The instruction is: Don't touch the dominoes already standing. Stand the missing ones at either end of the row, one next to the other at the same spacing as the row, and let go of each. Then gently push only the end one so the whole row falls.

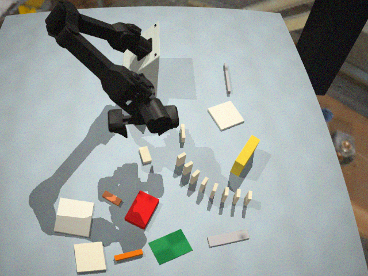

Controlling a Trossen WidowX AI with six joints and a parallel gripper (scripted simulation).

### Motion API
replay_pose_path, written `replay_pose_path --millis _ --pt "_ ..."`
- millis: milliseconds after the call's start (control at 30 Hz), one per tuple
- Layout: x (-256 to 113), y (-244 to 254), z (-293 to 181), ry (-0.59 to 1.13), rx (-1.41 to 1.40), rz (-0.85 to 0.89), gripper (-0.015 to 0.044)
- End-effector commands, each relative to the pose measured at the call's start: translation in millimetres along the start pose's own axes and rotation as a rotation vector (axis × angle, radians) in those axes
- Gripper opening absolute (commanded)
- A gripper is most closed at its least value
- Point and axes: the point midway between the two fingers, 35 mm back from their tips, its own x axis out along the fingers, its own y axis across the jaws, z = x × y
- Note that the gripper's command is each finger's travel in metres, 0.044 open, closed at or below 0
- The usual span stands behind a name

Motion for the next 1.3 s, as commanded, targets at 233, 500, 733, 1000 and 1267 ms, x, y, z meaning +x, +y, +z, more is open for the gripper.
replay_pose_path --millis 233,500,733,1000,1267 --pt "7.6 0.2 -0.3 -0.001 0.562 0.005 0.044" --pt "12.1 -0.1 -0.8 0.0 0.975 0.005 0.044" --pt "15.9 -0.4 -1.2 0.0 1.335 0.004 0.044" --pt "20.2 -0.6 -1.6 0.001 1.747 0.004 0.044" --pt "24.5 -0.8 -1.8 0.002 2.159 0.004 0.044"
